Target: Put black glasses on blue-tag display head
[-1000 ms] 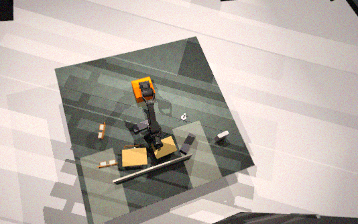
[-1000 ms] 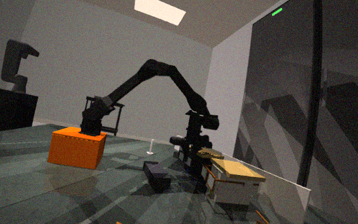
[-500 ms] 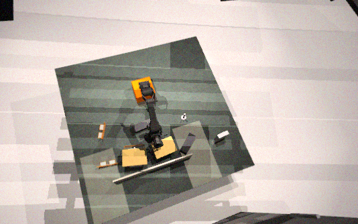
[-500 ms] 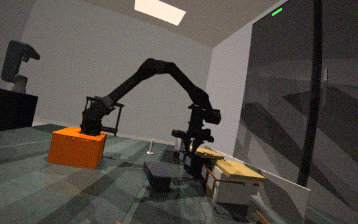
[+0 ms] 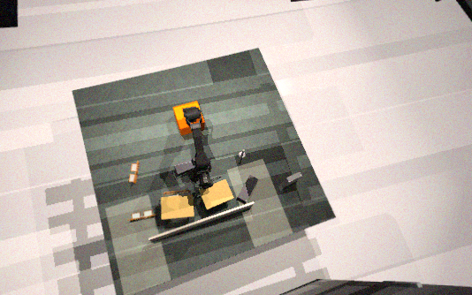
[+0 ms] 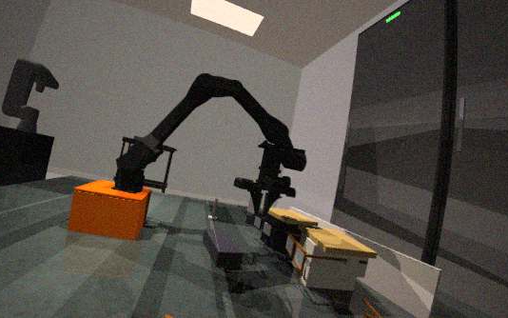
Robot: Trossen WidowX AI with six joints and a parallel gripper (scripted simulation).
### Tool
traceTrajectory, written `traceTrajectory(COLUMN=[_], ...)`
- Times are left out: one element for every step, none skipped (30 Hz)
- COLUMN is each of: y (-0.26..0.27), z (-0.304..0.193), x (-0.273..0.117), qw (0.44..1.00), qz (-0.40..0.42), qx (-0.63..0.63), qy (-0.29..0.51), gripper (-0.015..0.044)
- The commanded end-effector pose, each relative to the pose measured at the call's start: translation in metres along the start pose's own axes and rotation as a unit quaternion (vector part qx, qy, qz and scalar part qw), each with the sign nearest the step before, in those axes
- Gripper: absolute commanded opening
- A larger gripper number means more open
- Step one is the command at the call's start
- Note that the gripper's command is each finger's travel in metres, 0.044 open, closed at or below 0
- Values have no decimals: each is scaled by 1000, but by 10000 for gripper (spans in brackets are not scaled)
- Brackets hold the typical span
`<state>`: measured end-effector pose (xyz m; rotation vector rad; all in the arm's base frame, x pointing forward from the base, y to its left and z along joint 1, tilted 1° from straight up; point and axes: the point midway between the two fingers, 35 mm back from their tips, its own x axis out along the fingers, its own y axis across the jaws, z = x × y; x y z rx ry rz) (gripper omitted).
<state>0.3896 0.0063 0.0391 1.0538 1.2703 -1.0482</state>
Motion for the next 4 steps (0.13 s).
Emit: traceTrajectory(y=[-13,-18,-22,-24], z=[0,0,0,0], x=[-6,-8,-10,-11], qw=[1000,1000,1000,1000], qz=[1,1,1,0], qx=[-2,-2,-2,-2], qy=[-2,-2,-2,-2], gripper=[107,107,107,107])
